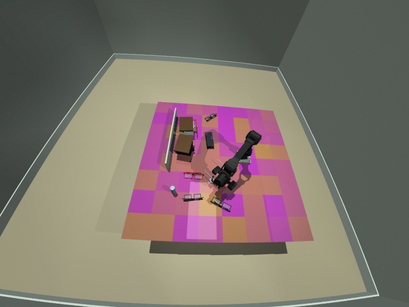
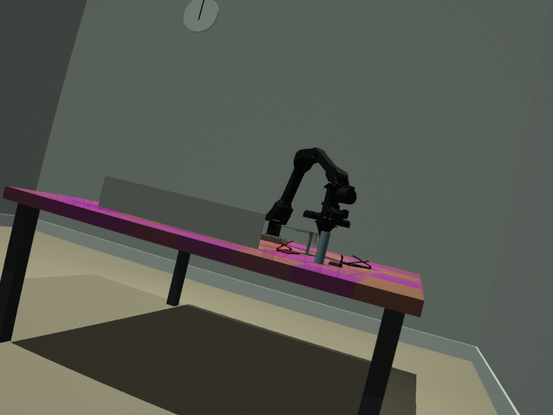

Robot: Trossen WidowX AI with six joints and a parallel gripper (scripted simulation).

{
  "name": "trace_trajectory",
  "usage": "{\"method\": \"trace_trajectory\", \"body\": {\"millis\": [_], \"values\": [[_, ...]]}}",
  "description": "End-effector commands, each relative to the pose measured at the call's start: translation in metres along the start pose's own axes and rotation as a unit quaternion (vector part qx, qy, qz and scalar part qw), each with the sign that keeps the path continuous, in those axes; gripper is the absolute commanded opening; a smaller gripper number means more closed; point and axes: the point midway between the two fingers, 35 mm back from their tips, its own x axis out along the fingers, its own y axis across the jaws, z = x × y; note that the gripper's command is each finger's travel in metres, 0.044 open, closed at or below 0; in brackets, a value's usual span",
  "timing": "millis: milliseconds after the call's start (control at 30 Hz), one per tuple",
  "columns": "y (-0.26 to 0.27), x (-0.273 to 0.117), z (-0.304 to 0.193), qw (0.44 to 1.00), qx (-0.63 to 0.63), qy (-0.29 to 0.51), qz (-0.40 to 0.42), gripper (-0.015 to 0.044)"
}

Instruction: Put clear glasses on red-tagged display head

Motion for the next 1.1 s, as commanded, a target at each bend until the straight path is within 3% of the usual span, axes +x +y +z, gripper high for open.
{"method": "trace_trajectory", "body": {"millis": [0,333,500,1067], "values": [[0.000,-0.009,0.003,1.000,0.002,-0.002,0.002,0.0000],[0.000,-0.055,0.006,1.000,0.002,-0.002,0.002,0.0000],[-0.006,-0.059,0.006,1.000,0.002,-0.002,0.001,0.0000],[-0.103,-0.061,-0.008,1.000,0.002,-0.004,-0.004,0.0000]]}}
